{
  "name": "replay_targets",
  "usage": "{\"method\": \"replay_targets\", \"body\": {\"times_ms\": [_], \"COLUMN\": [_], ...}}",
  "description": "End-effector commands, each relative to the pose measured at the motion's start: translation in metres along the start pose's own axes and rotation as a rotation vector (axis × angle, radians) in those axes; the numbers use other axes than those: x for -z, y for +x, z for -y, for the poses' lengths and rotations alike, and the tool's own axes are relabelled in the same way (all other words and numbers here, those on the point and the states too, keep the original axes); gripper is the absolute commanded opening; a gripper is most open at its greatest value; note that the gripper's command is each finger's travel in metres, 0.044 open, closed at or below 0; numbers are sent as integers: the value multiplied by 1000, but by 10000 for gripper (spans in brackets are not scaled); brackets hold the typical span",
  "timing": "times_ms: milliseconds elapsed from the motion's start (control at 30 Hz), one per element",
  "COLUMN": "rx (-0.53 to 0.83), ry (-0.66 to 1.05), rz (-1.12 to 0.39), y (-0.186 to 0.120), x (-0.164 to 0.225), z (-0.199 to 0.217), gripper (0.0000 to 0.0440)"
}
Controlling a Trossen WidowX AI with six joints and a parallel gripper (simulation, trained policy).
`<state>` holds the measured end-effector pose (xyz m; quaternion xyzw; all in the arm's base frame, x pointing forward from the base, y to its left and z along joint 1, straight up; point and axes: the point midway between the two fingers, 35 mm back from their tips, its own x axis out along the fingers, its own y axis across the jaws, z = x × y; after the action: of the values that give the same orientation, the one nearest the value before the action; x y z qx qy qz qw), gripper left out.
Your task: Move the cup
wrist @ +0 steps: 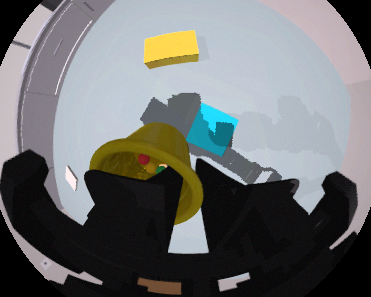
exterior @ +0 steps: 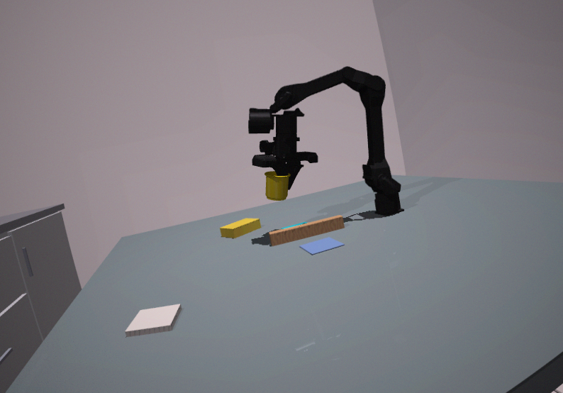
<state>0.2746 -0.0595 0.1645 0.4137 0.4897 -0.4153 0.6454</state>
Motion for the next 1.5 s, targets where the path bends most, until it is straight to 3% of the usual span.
{"method": "replay_targets", "body": {"times_ms": [0, 967, 1333, 1467], "rx": [8, 50, 91, 63], "ry": [24, 136, 172, 190], "rz": [10, 15, 2, 15], "y": [8, 72, 90, 90], "x": [-8, -13, -5, -9], "z": [7, 49, 72, 70], "gripper": [0, 16, 75, 151]}}
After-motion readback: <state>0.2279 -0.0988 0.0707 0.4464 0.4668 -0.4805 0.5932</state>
